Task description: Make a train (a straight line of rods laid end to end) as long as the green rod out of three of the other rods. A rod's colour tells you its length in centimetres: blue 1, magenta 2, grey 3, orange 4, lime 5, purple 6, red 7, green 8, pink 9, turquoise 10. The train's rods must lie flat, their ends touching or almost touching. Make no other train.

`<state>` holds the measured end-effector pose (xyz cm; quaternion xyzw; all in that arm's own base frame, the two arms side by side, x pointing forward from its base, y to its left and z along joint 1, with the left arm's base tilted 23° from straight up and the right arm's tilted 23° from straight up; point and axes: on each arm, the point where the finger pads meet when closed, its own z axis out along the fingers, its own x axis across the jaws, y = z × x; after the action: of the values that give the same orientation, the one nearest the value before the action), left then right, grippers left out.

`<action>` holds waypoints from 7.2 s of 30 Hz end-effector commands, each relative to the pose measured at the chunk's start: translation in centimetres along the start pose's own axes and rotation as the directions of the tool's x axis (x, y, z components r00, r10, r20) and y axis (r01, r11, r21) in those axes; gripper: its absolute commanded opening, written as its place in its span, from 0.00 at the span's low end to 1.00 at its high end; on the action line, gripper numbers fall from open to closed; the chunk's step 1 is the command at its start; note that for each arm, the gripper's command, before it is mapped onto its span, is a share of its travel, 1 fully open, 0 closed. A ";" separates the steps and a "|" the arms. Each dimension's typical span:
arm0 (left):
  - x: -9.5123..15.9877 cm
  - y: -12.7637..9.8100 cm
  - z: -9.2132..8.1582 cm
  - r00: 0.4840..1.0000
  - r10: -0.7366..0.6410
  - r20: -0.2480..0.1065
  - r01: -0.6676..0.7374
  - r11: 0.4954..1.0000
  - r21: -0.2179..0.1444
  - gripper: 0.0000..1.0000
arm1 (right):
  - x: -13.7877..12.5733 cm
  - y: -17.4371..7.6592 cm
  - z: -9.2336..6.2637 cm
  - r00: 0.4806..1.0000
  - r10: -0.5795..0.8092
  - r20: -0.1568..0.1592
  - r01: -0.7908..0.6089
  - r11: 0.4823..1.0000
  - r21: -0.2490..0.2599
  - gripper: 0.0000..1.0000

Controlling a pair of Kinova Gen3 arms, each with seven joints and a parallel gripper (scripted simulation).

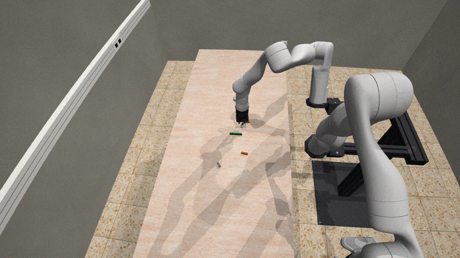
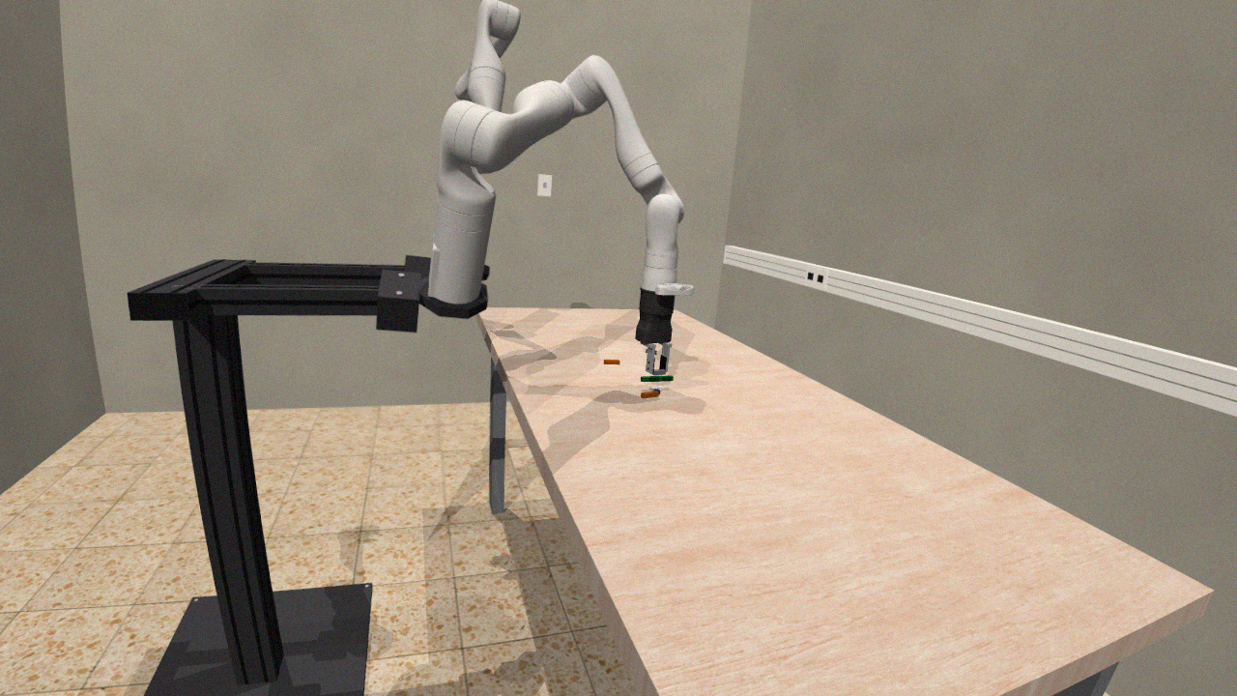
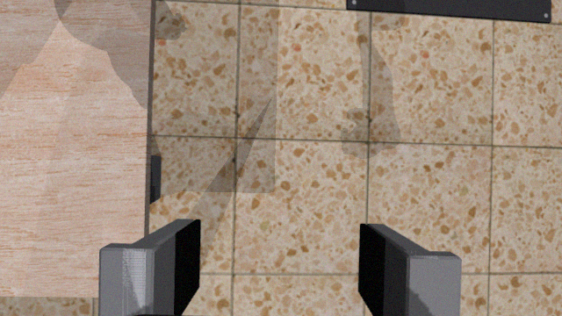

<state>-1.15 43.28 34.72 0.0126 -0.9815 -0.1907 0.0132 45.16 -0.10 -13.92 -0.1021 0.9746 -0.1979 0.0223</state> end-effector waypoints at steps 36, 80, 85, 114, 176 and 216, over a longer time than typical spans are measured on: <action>0.0 0.0 -0.1 1.000 0.000 0.000 0.000 1.000 -0.002 1.00 | -6.1 0.0 -6.0 1.000 -0.001 0.001 0.001 1.000 0.000 0.57; 0.0 0.0 -0.1 1.000 0.000 0.000 0.000 1.000 -0.002 1.00 | -6.1 0.0 2.8 1.000 -0.001 0.001 0.001 1.000 0.000 0.57; 0.0 0.0 -0.1 1.000 0.000 0.000 0.000 1.000 -0.002 1.00 | -6.1 0.0 2.8 1.000 -0.001 0.001 0.001 1.000 0.000 0.57; 0.0 0.0 -0.1 1.000 0.000 0.000 0.000 1.000 -0.002 1.00 | -6.1 0.0 2.8 1.000 -0.001 0.001 0.001 1.000 0.000 0.57; 0.0 0.0 -0.1 1.000 0.000 0.000 0.000 1.000 -0.002 1.00 | -6.1 0.0 4.0 1.000 0.000 0.001 0.000 1.000 0.000 0.57; 0.0 0.0 -0.1 1.000 0.000 0.000 0.000 1.000 -0.002 1.00 | -6.1 0.0 -0.1 1.000 -0.001 0.000 0.001 1.000 0.000 0.87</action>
<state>-1.15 43.28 34.72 0.0126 -0.9815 -0.1907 0.0132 51.15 0.57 -15.30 -0.1021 0.9746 -0.1984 0.0216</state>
